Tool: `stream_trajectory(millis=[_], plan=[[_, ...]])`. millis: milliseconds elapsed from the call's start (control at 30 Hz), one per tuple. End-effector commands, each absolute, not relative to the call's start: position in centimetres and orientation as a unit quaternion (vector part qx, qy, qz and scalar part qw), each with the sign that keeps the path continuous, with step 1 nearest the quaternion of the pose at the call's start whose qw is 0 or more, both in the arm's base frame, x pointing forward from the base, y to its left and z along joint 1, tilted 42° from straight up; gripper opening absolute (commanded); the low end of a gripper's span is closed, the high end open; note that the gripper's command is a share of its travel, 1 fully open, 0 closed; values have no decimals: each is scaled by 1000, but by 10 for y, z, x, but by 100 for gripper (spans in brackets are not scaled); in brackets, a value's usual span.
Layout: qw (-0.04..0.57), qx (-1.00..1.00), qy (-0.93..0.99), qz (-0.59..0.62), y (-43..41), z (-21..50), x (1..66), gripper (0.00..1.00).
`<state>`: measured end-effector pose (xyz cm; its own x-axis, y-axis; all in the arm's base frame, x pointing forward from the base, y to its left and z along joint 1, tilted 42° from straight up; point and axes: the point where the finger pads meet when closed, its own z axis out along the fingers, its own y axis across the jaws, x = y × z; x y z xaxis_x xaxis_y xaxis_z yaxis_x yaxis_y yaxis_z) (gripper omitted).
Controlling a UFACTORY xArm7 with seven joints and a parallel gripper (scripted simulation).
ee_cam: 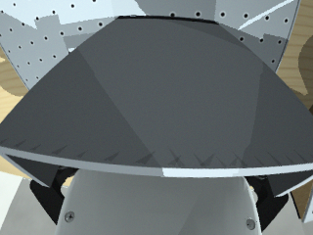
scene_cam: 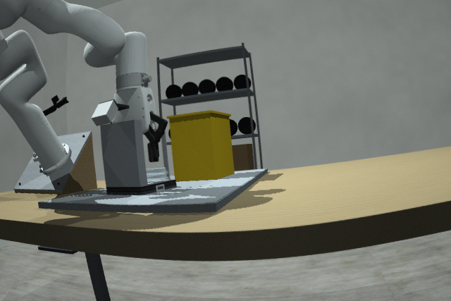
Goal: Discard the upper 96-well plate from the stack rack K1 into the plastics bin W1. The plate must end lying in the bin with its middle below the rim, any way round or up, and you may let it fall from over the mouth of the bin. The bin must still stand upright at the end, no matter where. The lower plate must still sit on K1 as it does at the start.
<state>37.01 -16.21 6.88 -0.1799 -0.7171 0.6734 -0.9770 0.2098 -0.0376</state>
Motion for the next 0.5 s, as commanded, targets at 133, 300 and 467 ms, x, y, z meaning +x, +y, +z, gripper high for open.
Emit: stream_trajectory(millis=[133, 300, 467], plan=[[269, 581, -729, 242, -162, 68, 371, 100], [269, 581, -729, 242, -162, 68, 371, 100], [269, 581, -729, 242, -164, 67, 371, 100]])
